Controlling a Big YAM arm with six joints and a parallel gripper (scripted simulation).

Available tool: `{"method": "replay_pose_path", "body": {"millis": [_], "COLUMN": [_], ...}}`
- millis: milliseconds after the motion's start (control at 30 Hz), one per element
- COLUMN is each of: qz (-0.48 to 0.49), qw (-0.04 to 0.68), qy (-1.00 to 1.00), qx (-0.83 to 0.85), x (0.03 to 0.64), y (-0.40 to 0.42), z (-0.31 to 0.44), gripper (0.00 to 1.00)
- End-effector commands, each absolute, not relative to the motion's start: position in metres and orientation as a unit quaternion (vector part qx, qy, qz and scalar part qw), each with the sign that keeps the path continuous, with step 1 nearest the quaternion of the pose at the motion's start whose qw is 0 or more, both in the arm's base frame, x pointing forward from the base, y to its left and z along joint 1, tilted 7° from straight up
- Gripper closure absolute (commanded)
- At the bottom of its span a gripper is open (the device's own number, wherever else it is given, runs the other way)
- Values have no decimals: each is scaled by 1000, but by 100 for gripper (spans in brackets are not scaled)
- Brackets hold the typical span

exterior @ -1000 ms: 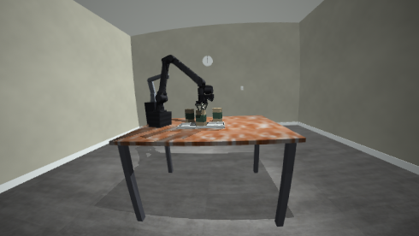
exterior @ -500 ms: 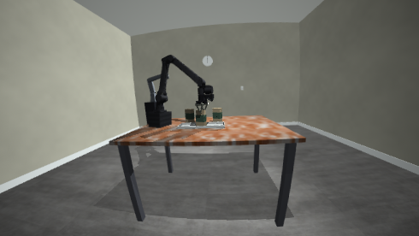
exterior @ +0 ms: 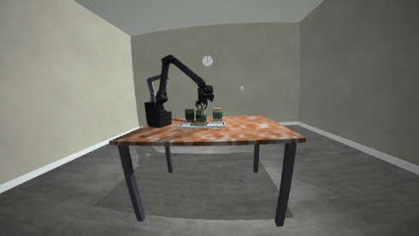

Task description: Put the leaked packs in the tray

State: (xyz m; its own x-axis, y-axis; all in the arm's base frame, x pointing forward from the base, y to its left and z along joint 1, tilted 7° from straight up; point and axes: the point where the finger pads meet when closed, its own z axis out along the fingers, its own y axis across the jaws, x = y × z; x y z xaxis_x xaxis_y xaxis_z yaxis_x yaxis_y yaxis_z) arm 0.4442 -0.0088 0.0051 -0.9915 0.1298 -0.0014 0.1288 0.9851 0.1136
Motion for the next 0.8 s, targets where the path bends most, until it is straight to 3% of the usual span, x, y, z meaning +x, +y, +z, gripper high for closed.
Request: {"method": "replay_pose_path", "body": {"millis": [0, 300, 600, 767], "qz": [57, 57, 56, 57], "qw": [26, 24, 40, 22], "qy": [996, 996, 995, 996], "qx": [66, 67, 65, 66], "x": [454, 455, 464, 462], "y": [-5, -5, -23, -23], "z": [21, 24, 104, 89], "gripper": [23, 23, 23, 23]}}
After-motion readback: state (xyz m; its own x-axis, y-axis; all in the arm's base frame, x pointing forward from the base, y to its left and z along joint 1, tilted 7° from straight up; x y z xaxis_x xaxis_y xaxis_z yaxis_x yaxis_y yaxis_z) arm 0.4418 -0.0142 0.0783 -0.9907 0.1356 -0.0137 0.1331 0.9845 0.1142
